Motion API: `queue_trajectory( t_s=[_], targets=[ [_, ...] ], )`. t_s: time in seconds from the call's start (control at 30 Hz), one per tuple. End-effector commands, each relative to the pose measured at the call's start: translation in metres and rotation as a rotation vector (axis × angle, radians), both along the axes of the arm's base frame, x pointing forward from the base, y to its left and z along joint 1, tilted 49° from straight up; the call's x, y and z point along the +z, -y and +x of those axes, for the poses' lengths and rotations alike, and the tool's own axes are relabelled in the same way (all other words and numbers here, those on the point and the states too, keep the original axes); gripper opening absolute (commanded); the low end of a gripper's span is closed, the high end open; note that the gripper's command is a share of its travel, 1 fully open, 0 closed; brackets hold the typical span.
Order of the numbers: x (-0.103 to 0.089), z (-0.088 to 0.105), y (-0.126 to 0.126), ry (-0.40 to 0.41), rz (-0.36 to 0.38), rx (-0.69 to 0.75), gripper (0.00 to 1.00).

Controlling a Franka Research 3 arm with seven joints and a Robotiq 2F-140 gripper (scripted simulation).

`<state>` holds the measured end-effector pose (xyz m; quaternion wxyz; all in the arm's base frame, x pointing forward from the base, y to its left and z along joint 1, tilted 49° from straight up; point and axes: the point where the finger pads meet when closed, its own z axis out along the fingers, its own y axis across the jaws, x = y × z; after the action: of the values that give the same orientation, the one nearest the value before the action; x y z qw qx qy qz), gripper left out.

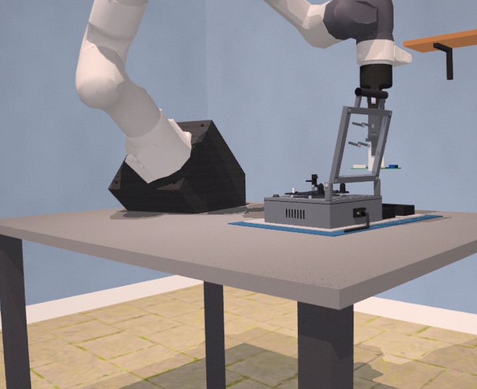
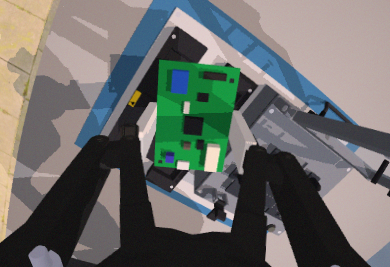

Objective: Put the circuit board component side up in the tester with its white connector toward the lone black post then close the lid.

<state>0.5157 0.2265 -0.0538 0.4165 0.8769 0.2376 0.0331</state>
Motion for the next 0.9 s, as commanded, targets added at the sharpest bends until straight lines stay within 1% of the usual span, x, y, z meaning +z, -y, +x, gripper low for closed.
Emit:
queue_trajectory(
  t_s=[0.0, 0.2, 0.27, 0.77, 0.83, 0.87],
  targets=[
    [-0.0028, -0.0017, -0.0027, 0.165, 0.068, -0.136, 0.46],
    [-0.0028, -0.0017, -0.0027, 0.277, 0.109, -0.24, 0.46],
    [-0.0028, -0.0017, -0.0027, 0.277, 0.109, -0.24, 0.46],
    [-0.0028, -0.0017, -0.0027, 0.56, 0.213, -0.5, 0.46],
    [-0.0028, -0.0017, -0.0027, 0.56, 0.213, -0.5, 0.46],
    [-0.0028, -0.0017, -0.0027, 0.578, 0.219, -0.517, 0.46]
  ],
)
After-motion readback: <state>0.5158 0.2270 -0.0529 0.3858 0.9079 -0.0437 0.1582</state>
